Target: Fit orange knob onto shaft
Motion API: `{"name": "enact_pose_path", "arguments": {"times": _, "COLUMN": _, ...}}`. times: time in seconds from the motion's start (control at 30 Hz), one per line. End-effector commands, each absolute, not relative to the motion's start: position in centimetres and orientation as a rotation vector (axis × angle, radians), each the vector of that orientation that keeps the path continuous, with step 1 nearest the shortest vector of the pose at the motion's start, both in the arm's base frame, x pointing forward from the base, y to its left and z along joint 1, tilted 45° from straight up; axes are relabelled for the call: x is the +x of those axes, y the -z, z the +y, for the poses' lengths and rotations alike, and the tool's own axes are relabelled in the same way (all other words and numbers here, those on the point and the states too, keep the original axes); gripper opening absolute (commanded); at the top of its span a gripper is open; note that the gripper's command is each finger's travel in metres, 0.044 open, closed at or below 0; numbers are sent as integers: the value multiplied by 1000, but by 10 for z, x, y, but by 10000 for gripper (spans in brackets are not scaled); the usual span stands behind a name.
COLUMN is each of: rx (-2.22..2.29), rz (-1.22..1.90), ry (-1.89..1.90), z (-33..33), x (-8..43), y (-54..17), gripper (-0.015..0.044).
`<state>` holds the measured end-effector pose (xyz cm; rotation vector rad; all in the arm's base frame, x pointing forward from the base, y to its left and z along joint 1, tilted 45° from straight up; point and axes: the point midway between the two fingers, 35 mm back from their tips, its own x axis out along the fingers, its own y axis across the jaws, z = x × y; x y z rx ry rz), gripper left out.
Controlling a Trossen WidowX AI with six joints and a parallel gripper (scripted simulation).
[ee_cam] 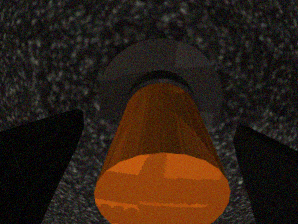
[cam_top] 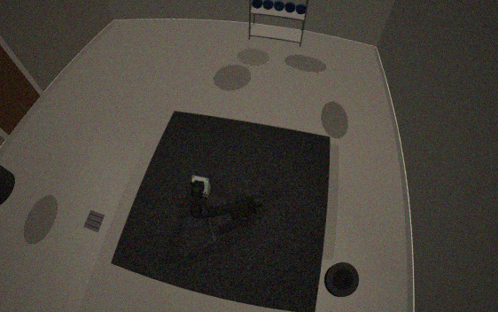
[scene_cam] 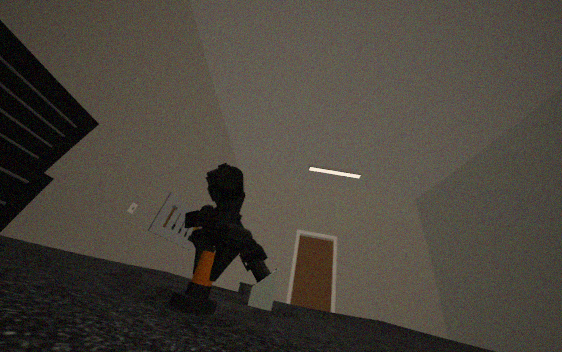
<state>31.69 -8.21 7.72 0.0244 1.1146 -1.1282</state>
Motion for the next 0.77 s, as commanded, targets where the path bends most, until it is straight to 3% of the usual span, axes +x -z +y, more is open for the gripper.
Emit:
{"name": "enact_pose_path", "arguments": {"times": 0.0, "rx": 25, "rz": 1114, "ry": 1129, "z": -82, "x": 317, "y": -77, "gripper": 440}}
{"name": "enact_pose_path", "arguments": {"times": 0.2, "rx": 26, "rz": 1115, "ry": 1127, "z": -76, "x": 318, "y": -83, "gripper": 440}}
{"name": "enact_pose_path", "arguments": {"times": 0.43, "rx": 26, "rz": 1118, "ry": 1126, "z": -16, "x": 319, "y": -143, "gripper": 440}}
{"name": "enact_pose_path", "arguments": {"times": 0.73, "rx": 26, "rz": 1118, "ry": 1127, "z": -15, "x": 322, "y": -144, "gripper": 440}}
